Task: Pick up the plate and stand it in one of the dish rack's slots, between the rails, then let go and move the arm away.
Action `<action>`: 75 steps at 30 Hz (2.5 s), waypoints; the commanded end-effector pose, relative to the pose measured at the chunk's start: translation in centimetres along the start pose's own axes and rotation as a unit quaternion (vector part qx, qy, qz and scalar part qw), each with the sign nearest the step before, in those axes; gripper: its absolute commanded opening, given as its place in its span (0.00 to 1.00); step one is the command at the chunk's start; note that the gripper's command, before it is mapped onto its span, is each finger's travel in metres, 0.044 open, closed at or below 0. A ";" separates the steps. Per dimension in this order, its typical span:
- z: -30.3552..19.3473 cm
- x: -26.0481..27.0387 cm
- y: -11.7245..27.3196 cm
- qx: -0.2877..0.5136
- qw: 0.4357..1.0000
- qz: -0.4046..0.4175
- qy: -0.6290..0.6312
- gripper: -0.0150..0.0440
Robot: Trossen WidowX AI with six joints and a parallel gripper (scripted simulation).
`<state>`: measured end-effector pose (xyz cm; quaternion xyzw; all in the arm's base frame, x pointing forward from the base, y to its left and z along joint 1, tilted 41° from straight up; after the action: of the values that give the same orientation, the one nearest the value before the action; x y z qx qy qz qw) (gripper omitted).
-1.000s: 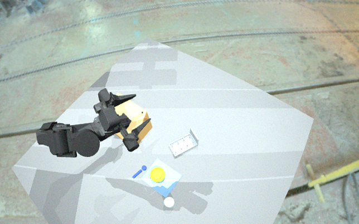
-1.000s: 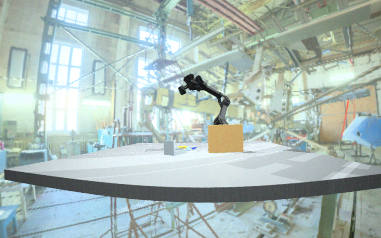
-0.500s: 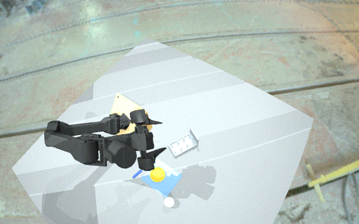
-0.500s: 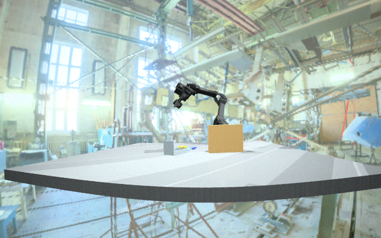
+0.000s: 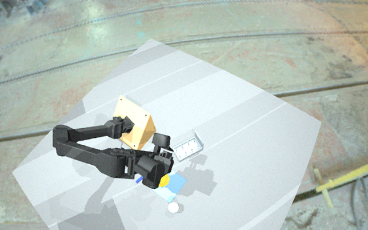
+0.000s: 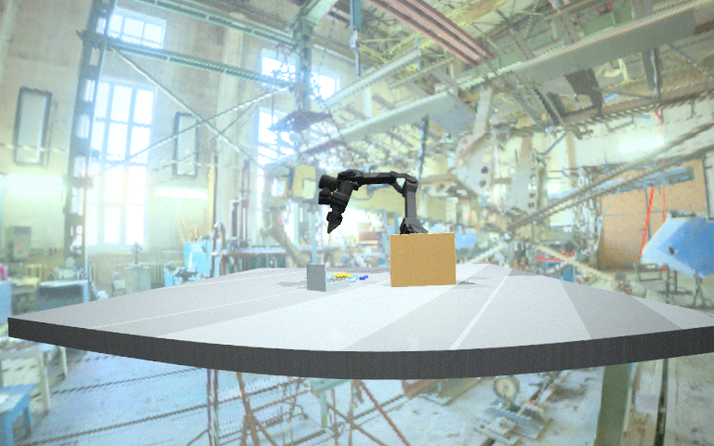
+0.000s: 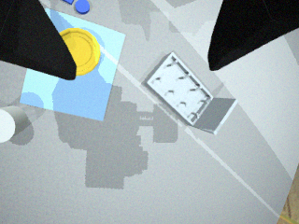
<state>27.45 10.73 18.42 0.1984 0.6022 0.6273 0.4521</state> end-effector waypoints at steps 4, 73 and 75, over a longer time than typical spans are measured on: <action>-2.4 -2.8 -4.1 0.085 0.991 -0.090 -0.051 0.93; -8.4 -8.0 -13.2 0.185 0.954 -0.214 -0.098 0.89; -8.4 -8.0 -13.2 0.185 0.954 -0.214 -0.098 0.87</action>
<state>29.27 -2.29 6.95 0.2074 0.6848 0.3732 0.5906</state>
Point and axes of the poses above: the point midway between the two fingers, 35 mm back from their tips, its own y axis back along the fingers, its own x axis across the jaws, z = x × y, the point moved 4 cm from there along y, back along the fingers, and after that the axes turned 3 degrees about y, right-handed, at the moved point
